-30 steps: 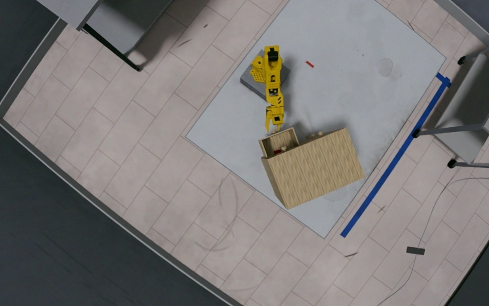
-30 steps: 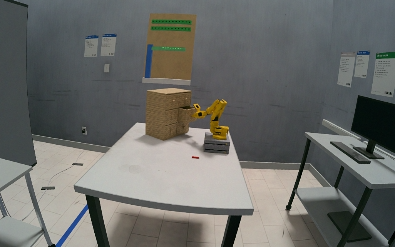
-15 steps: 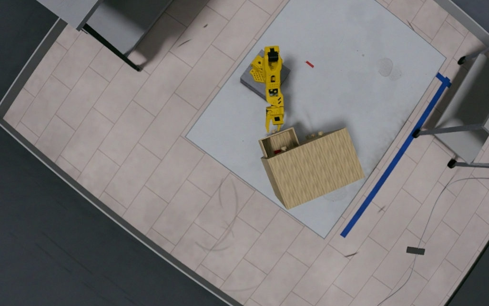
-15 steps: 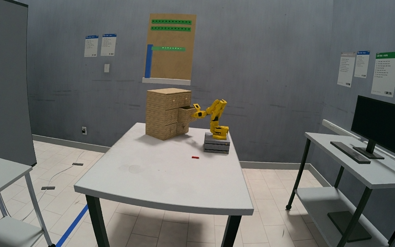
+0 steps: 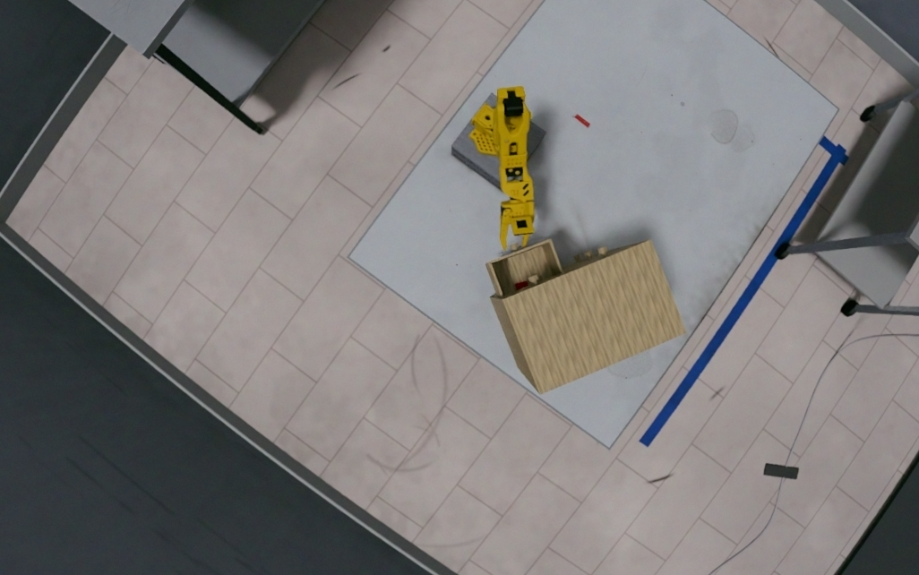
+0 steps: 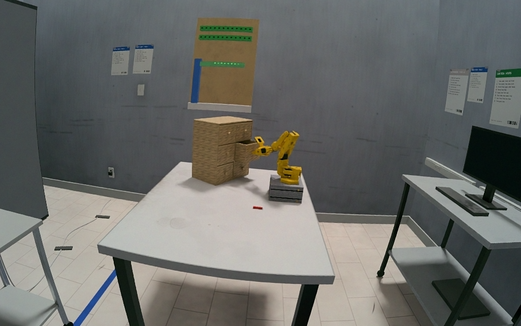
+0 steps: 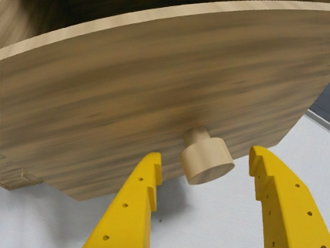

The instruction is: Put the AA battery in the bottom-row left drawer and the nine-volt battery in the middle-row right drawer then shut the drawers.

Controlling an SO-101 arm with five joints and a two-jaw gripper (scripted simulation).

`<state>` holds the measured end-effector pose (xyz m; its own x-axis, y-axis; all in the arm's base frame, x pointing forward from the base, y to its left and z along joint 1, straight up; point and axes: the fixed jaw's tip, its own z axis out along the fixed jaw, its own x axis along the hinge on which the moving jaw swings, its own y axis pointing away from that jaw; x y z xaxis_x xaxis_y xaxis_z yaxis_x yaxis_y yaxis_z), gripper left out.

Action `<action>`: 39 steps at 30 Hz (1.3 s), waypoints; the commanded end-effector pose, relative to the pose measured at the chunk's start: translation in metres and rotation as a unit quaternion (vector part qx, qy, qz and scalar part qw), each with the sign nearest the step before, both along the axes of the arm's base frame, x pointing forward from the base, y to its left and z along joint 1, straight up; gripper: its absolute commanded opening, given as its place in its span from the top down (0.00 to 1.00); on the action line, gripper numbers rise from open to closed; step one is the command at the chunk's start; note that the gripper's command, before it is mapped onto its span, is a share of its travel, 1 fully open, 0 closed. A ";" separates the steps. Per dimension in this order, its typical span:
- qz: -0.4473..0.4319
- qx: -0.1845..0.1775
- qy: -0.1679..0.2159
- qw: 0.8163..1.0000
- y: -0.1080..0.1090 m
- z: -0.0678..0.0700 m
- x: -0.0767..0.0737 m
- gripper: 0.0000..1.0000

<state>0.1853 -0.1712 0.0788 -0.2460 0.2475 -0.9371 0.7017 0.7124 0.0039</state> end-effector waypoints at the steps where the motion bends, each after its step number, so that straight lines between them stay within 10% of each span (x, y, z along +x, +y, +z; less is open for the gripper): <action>1: 0.003 0.001 -0.004 1.000 0.000 0.001 0.003 0.79; 39: 0.003 0.001 -0.004 1.000 0.000 0.001 0.003 0.94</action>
<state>0.1816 -0.1760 0.0789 -0.2428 0.2497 -0.9374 0.7184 0.6957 -0.0008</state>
